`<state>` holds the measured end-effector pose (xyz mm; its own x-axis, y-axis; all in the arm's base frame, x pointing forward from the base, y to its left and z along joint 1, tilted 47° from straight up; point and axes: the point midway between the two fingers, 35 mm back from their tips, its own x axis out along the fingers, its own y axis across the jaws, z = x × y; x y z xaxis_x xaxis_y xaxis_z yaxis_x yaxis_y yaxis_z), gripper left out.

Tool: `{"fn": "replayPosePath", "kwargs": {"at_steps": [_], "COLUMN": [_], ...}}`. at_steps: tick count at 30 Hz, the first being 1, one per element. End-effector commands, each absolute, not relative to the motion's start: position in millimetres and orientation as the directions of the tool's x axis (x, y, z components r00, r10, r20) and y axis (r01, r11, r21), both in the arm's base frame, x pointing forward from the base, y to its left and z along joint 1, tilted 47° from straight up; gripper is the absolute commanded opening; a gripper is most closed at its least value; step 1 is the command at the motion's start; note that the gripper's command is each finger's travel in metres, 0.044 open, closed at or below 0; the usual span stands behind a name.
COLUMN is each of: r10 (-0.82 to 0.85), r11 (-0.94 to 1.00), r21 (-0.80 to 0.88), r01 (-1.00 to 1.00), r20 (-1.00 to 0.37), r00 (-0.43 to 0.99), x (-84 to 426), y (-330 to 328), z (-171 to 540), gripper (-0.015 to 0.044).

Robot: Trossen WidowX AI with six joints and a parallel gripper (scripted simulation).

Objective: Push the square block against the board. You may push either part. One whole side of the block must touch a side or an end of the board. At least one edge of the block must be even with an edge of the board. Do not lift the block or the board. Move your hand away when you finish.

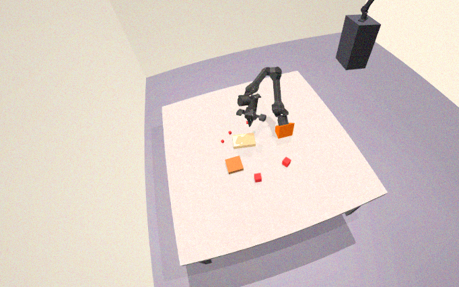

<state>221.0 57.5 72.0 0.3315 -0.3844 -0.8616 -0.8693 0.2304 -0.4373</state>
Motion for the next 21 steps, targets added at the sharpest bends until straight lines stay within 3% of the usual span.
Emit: {"fn": "replayPosePath", "kwargs": {"at_steps": [1,21], "r10": [-0.427,-0.612], "r11": [0.328,0.692], "r21": [-0.457,-0.627], "r01": [-0.827,-0.357], "r20": [-0.852,-0.772], "r00": [0.302,0.17], "x": [216.6,195.5], "y": [50.6,19.3], "z": [64.5,35.2], "gripper": [0.0,0.0]}}
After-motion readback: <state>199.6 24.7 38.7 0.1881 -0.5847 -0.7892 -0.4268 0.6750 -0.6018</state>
